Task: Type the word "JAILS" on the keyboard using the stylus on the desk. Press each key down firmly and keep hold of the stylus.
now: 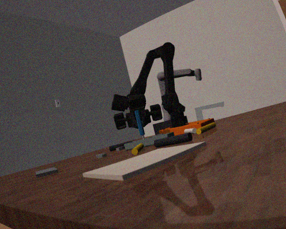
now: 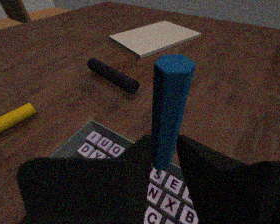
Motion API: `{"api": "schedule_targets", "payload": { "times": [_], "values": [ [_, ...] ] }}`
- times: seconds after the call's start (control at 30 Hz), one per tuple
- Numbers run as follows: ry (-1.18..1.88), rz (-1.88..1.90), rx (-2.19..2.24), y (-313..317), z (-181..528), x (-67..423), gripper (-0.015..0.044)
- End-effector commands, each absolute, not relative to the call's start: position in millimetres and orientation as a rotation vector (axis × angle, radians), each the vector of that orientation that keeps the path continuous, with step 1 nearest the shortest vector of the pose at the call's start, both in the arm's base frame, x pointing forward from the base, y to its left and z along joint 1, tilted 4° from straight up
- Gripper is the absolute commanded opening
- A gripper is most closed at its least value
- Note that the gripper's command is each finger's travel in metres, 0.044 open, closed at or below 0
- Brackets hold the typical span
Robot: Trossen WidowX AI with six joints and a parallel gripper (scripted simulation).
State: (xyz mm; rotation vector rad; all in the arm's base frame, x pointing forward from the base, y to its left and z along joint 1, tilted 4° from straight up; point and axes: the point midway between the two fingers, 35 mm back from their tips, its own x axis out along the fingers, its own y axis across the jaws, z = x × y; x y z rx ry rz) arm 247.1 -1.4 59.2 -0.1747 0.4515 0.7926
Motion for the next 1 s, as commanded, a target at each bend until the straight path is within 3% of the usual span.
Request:
{"api": "schedule_targets", "payload": {
  "times": [0.0,0.63,0.97],
  "values": [
    [0.461,0.791,-0.163,-1,55,246,0.0081],
    [0.461,0.791,-0.163,-1,57,246,0.0081],
    [0.461,0.791,-0.164,-3,93,246,0.0081]
  ]
}}
